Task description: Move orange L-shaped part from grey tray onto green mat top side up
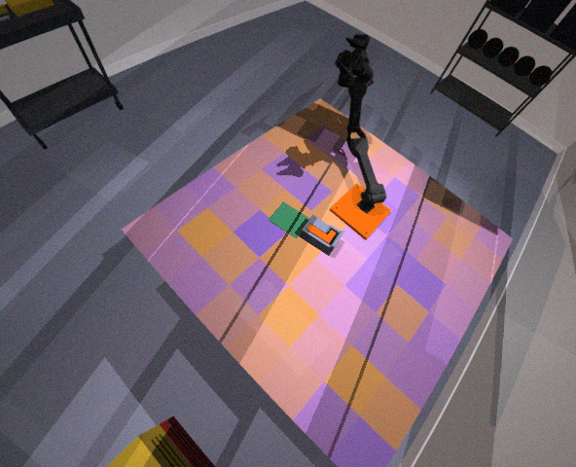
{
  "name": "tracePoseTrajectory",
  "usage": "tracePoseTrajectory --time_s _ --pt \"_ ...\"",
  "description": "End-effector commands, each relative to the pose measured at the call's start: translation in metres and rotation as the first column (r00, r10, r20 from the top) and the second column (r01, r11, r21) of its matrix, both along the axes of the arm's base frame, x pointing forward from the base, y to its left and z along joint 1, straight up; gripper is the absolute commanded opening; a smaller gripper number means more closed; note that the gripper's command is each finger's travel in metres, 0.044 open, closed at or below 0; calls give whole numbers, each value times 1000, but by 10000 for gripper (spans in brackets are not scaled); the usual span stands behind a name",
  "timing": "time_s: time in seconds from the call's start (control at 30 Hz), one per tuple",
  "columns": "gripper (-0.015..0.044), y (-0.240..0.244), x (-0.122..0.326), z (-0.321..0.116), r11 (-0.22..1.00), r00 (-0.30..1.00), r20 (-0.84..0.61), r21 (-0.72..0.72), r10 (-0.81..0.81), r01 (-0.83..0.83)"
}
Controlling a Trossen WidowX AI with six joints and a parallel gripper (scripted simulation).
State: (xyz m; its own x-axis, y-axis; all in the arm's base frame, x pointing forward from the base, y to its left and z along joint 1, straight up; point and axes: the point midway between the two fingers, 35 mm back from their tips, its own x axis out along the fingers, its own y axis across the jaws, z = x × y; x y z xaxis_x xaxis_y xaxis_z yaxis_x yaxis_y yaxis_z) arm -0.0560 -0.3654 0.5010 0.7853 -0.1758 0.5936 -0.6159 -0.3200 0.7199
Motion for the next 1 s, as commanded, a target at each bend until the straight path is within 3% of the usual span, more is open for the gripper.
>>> tracePoseTrajectory --time_s 0.0,0.17,0.27,0.53,0.7,0.97 --pt "374 6 0 4 1000 1000 -4 -21 -7 7" --pt "242 50 8 32 987 999 -33 -155 -40 34" --pt "180 93 18 53 946 995 -52 -317 -90 68" --pt "180 216 57 84 709 975 -81 -699 -209 94" --pt "180 302 106 79 432 949 -104 -901 -297 37" --pt "180 394 194 24 -23 900 -165 -981 -404 -190"
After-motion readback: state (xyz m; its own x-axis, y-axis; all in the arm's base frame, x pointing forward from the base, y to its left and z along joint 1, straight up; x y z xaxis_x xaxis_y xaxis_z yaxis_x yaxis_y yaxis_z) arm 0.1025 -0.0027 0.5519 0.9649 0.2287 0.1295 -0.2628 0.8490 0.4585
